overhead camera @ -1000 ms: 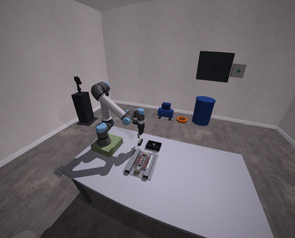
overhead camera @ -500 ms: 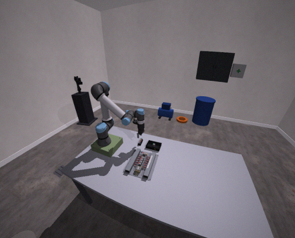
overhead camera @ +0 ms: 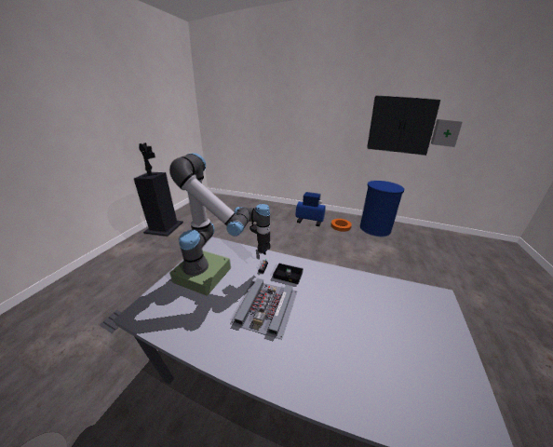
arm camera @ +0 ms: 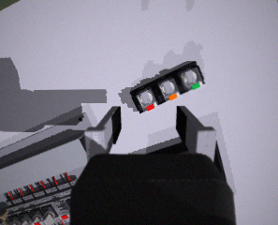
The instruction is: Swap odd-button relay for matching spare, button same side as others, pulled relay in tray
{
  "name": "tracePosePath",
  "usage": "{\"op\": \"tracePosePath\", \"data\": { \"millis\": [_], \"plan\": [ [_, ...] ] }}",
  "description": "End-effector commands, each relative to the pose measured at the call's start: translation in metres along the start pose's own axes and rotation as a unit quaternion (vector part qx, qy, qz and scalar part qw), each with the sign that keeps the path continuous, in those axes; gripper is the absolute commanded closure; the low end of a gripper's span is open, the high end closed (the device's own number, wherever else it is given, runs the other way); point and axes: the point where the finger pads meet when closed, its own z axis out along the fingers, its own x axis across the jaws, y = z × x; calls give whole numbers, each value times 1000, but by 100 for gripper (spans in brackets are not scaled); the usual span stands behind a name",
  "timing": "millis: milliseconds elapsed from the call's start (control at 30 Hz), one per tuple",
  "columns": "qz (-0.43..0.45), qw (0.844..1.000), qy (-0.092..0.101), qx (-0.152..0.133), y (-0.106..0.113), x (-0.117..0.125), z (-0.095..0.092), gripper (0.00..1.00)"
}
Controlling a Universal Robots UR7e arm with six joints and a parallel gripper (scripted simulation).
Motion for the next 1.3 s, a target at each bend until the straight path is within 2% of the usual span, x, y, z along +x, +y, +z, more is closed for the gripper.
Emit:
{"op": "tracePosePath", "data": {
  "millis": [0,133,533,700,1100,1267],
  "plan": [
    [23,1000,0,-1,0,0,0,0],
    [115,993,0,-1,0,0,0,0],
    [115,993,0,-1,0,0,0,0],
    [172,985,0,-1,0,0,0,0],
    [172,985,0,-1,0,0,0,0],
    [282,959,0,-1,0,0,0,0]
  ]
}}
